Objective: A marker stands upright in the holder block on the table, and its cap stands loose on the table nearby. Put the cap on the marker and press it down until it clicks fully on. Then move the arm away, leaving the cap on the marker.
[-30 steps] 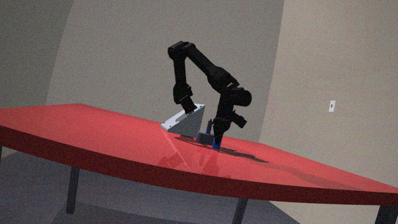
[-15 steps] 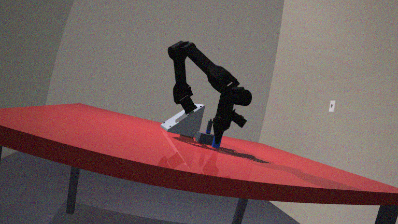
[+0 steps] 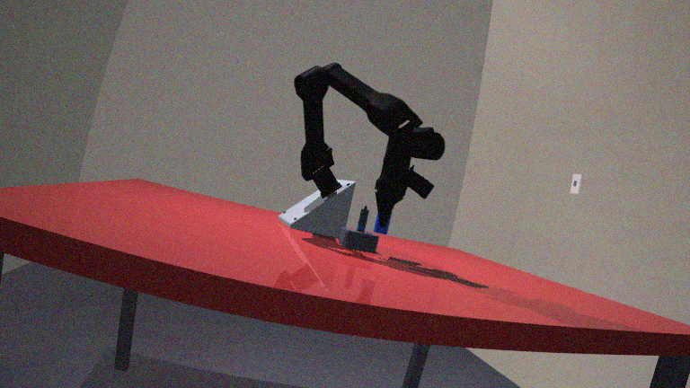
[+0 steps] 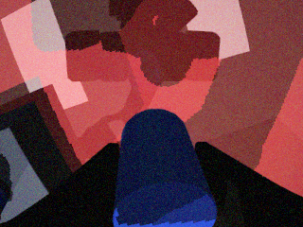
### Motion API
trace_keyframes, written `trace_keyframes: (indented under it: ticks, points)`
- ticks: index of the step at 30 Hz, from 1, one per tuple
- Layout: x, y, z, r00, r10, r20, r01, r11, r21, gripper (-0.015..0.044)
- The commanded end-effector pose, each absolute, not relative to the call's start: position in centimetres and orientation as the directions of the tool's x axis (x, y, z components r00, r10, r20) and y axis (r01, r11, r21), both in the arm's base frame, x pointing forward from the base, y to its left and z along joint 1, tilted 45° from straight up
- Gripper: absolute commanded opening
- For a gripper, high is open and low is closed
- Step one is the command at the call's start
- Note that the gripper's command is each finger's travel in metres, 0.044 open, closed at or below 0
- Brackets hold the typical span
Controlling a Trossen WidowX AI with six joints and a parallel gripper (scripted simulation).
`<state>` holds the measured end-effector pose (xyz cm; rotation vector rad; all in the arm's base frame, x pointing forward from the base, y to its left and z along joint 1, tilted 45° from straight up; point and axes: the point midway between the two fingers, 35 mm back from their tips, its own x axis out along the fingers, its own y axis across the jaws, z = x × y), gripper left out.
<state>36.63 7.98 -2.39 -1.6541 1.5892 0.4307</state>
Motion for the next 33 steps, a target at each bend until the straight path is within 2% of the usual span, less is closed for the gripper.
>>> trace_keyframes:
  ticks: [1,33]
  points:
    - [36.4,8.4,-1.9,0.155,-0.682,-0.715,-0.949,0.099,-0.301,0.0000]
    - [24.9,10.2,2.3,0.149,-0.681,-0.717,-0.951,0.100,-0.292,0.0000]
